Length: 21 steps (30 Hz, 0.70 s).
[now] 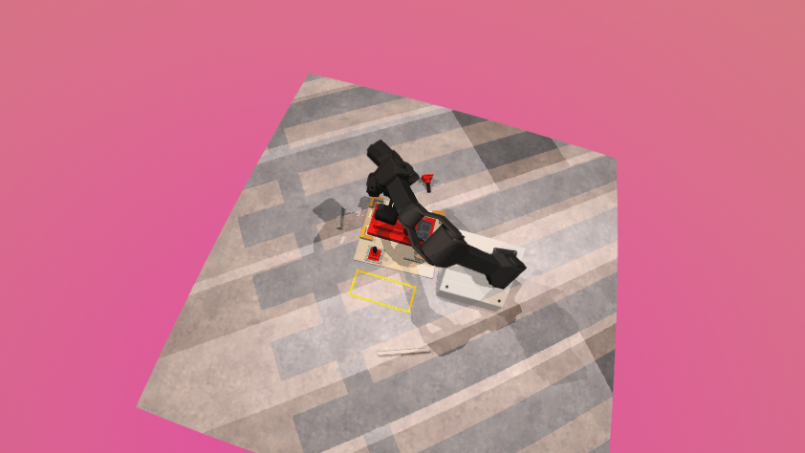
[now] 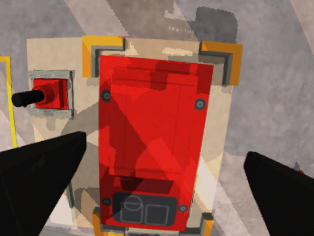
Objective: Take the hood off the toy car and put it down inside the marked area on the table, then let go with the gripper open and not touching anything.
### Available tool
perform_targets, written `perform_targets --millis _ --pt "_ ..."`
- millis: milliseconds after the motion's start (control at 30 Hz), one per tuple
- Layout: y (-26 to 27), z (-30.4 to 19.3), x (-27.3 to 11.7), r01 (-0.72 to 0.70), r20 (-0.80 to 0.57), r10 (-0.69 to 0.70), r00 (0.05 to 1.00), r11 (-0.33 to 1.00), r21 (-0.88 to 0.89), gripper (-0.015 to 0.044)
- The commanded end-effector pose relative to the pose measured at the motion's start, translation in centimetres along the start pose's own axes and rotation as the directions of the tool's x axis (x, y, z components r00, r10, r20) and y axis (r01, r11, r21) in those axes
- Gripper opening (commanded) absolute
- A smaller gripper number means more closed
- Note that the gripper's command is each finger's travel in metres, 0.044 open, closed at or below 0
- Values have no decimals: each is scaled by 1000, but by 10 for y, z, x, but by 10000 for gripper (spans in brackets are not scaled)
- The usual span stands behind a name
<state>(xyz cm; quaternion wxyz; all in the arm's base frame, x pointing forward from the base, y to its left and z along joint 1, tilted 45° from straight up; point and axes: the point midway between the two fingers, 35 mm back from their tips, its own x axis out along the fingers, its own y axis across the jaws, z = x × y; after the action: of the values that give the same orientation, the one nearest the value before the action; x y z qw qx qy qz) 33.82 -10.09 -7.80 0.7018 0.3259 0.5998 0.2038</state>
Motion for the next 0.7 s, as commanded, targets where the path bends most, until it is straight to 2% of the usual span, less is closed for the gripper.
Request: perform_targets --millis 0,667 --pt "14 -6 1 -3 -93 0 996 1000 -30 440" --pt "13 -6 9 -3 -93 0 996 1000 -30 440"
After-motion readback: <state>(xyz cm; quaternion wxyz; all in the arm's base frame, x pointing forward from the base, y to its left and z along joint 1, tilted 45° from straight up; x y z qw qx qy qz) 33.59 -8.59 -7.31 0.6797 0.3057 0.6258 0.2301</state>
